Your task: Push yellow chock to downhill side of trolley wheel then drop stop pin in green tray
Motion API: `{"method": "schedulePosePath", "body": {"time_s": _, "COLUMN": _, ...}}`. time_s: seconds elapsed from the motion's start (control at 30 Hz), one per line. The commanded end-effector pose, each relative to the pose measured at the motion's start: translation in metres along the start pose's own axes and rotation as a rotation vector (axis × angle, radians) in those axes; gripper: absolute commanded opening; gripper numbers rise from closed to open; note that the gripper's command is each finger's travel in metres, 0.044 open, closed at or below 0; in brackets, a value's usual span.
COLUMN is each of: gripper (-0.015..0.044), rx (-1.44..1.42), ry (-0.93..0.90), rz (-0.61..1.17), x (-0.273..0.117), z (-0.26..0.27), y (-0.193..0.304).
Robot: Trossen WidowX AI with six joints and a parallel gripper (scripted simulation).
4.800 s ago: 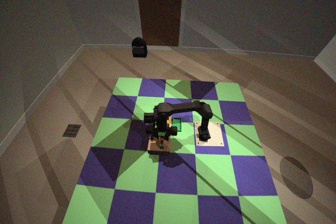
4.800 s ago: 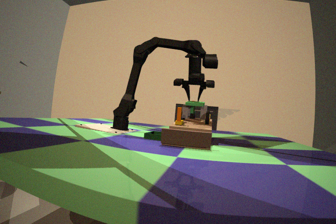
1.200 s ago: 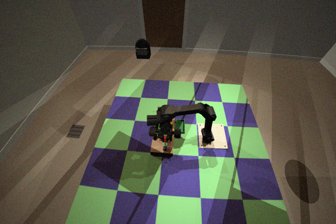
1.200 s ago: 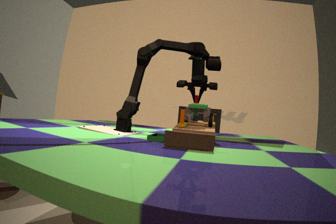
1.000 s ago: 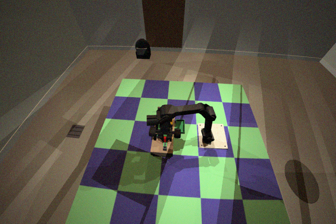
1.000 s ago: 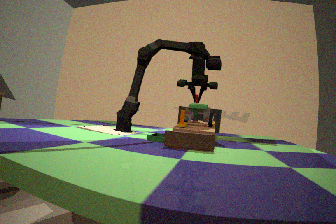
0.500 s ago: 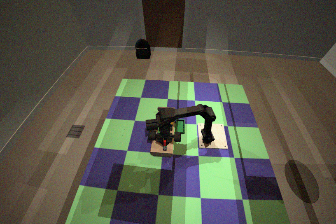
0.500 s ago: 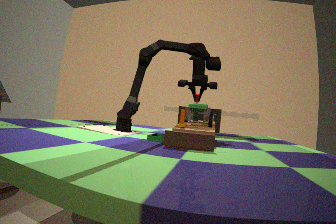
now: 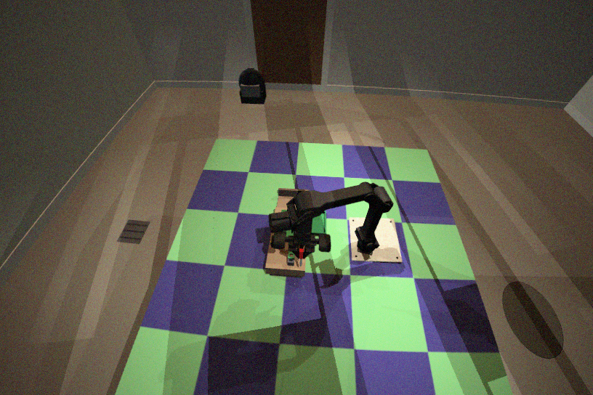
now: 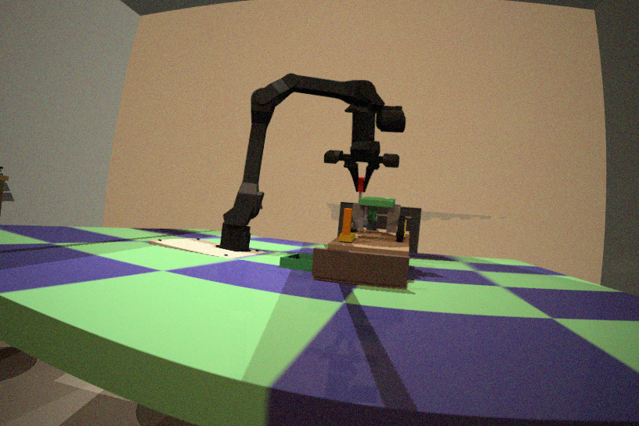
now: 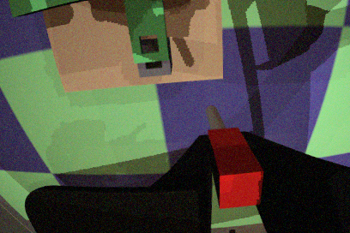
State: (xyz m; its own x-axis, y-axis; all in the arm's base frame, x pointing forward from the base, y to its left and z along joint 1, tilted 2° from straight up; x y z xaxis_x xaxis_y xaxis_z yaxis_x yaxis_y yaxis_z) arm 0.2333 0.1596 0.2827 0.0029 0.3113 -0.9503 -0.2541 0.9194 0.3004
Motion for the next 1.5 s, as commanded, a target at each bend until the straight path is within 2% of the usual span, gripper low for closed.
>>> {"method": "schedulePosePath", "body": {"time_s": 0.0, "gripper": 0.0000, "rx": 0.005, "ry": 0.002, "rz": -0.003, "x": 0.001, "z": -0.013, "y": 0.000}}
{"method": "schedulePosePath", "body": {"time_s": 0.3, "gripper": 0.0000, "rx": 0.005, "ry": 0.005, "rz": -0.002, "x": 0.003, "z": -0.044, "y": 0.001}}
{"method": "schedulePosePath", "body": {"time_s": 0.5, "gripper": 0.0000, "rx": 0.005, "ry": 0.005, "rz": -0.003, "x": 0.003, "z": -0.046, "y": -0.001}}
{"method": "schedulePosePath", "body": {"time_s": 1.47, "gripper": 0.0000, "rx": 0.005, "ry": 0.005, "rz": -0.014, "x": -0.015, "z": -0.042, "y": -0.102}}
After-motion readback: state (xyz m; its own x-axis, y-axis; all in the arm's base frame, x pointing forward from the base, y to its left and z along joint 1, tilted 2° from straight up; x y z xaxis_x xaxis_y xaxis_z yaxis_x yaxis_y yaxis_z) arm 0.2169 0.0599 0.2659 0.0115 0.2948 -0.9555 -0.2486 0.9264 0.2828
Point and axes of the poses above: the point midway between the two fingers, 35 mm back from their tips, its own x axis out along the fingers, its own z axis across the jaws, y = z × x, the point moved 6 cm from there along -x, back along the fingers, and after that the axes turned 2 degrees about -x, right-handed, at the moved point
